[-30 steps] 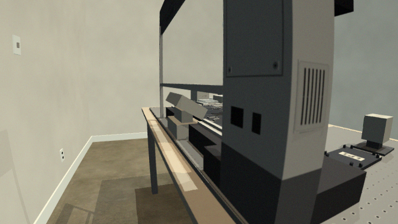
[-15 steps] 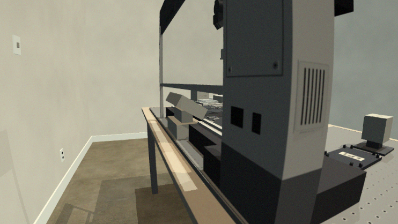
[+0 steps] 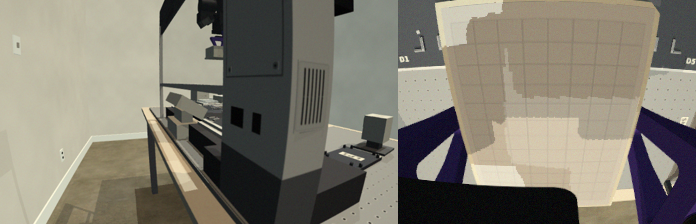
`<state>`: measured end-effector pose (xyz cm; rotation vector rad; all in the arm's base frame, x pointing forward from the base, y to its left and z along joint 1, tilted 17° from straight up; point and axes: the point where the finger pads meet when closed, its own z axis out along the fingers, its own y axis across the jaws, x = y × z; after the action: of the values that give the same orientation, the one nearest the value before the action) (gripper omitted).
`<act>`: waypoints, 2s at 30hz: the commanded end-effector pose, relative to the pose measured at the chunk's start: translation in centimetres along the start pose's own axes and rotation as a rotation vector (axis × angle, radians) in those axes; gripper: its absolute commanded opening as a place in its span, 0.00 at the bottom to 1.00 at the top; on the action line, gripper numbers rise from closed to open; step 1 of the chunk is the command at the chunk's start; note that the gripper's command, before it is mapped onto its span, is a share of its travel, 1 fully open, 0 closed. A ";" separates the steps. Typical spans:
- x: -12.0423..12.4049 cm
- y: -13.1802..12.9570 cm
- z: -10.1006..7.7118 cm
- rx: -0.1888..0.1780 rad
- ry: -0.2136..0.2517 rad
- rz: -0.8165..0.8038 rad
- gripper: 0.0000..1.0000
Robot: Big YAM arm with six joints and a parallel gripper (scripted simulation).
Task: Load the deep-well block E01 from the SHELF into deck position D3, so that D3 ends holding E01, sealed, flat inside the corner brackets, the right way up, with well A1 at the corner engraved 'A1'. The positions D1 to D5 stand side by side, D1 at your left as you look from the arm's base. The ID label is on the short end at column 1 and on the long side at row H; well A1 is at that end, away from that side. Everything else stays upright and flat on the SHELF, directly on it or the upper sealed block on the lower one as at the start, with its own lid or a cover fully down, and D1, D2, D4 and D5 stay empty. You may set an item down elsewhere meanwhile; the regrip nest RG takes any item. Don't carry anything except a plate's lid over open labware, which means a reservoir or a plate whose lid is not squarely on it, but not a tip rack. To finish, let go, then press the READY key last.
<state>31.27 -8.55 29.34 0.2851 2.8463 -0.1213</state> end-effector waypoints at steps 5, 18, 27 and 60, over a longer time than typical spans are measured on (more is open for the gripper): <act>-1.4 -0.1 -1.8 0.003 -0.054 0.017 0.00; -2.2 -0.1 -2.2 0.003 -0.060 0.006 0.00; -1.0 -0.1 -1.6 0.003 -0.041 0.015 0.00; -1.3 -0.2 -1.4 0.004 -0.058 0.016 0.00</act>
<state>32.27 -8.71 29.88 0.2855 2.8386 -0.1223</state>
